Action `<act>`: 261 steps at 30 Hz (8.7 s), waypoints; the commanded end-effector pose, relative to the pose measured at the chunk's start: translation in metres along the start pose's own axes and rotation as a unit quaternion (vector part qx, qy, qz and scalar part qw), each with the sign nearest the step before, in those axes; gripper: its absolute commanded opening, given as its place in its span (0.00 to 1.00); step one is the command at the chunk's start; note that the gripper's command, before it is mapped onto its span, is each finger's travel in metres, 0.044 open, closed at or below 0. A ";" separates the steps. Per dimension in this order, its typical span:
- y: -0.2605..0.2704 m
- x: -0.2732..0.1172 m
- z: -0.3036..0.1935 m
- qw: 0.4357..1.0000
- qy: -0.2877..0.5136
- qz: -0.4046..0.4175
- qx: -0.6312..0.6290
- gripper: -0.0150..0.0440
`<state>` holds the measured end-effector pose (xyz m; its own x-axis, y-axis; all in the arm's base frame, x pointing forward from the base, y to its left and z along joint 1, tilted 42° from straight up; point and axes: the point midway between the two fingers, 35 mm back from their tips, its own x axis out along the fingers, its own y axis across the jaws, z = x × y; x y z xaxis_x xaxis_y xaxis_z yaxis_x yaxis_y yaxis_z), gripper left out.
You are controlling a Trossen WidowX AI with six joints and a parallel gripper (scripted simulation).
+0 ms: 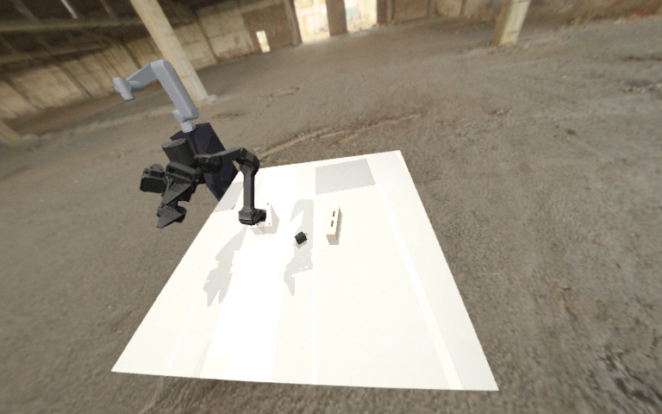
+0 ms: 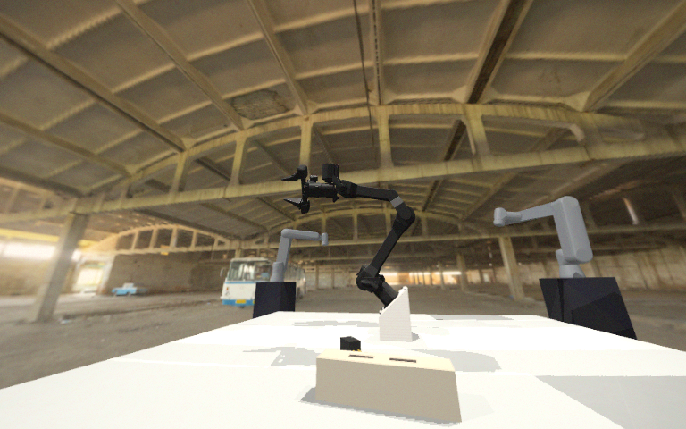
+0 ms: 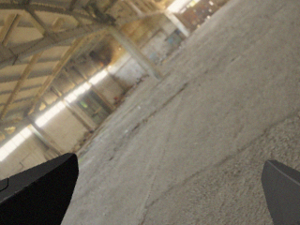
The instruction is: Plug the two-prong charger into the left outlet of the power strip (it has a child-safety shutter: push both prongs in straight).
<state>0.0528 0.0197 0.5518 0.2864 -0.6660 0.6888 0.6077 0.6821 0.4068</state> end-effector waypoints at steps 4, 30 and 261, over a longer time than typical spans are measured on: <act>-0.011 0.006 -0.002 1.000 0.011 -0.010 0.006 1.00; -0.114 0.056 -0.076 0.979 0.171 -0.110 0.022 1.00; -0.133 -0.255 -0.460 0.164 0.629 0.347 -0.676 0.25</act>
<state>0.2356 -0.0440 0.0493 0.0395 -0.6906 -0.7222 -0.5576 0.5845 -0.5895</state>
